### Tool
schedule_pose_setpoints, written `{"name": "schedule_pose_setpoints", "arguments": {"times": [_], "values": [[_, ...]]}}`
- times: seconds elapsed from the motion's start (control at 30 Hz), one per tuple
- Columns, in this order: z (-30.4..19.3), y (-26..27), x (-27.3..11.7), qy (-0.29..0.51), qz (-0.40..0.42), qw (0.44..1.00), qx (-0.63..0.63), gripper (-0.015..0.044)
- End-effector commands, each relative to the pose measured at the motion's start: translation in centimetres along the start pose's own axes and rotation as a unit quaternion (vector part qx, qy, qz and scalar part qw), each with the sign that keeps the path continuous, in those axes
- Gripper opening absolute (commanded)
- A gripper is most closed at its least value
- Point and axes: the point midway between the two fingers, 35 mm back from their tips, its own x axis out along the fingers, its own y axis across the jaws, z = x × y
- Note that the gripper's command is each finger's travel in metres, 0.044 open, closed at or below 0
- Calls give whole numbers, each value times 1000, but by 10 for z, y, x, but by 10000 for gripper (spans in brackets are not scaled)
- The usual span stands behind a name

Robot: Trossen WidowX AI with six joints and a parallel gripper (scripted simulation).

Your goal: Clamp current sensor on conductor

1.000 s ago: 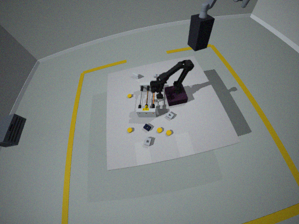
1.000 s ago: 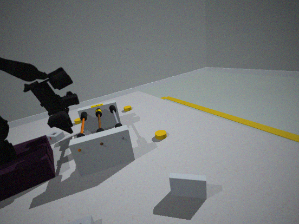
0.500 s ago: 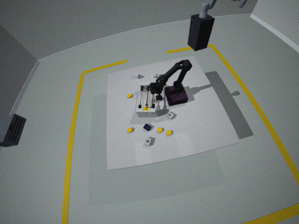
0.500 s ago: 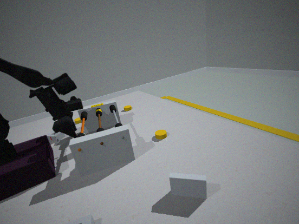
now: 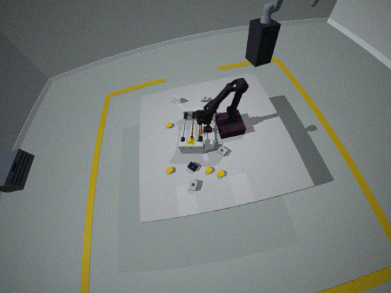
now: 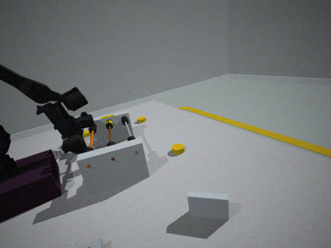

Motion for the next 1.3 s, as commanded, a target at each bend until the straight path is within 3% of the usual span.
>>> {"name": "schedule_pose_setpoints", "arguments": {"times": [0.0,0.07,0.5,0.63,1.27], "values": [[0,0,-1,0,0,1000,0,242],[0,0,-1,0,0,1000,0,190],[0,0,-1,0,0,1000,0,103],[1,-1,-3,-1,-1,1000,-3,0],[-44,5,-16,1,-1,1000,-2,0]]}}
